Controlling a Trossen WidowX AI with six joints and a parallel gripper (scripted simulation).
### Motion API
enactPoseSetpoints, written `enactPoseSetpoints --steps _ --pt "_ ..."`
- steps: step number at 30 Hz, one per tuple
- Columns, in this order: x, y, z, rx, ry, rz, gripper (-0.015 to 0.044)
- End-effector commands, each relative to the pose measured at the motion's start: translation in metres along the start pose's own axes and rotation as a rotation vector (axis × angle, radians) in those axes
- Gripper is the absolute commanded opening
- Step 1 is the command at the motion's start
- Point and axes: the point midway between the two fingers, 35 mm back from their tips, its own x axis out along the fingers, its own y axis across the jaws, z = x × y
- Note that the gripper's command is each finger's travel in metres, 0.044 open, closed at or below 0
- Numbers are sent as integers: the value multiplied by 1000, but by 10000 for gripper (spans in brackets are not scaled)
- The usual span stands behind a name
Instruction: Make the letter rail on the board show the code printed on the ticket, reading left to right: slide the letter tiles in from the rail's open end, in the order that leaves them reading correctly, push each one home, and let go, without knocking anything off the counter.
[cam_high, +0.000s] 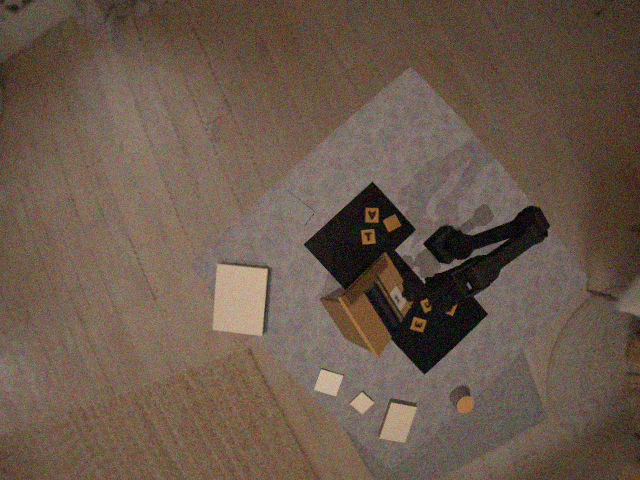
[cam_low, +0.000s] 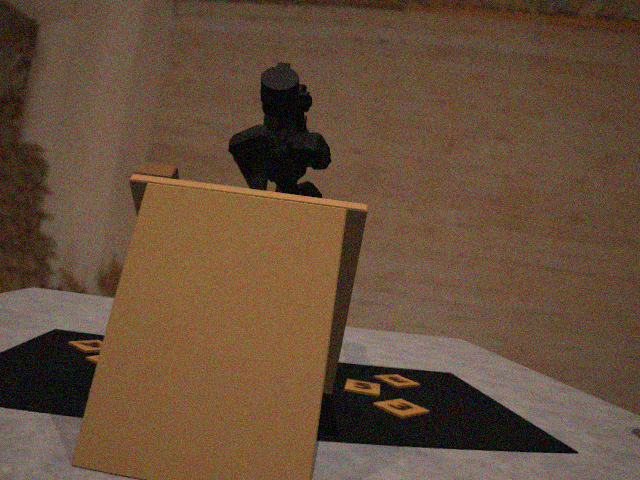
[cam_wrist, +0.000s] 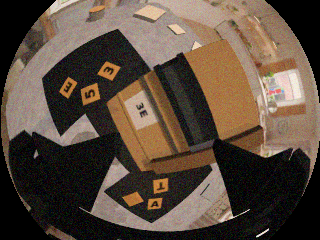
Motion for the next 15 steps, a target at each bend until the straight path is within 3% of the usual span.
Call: enactPoseSetpoints --steps 1,15 --pt "-48 -50 4 -420 -160 -4 440" --pt "-51 -54 4 -448 -171 -11 440"
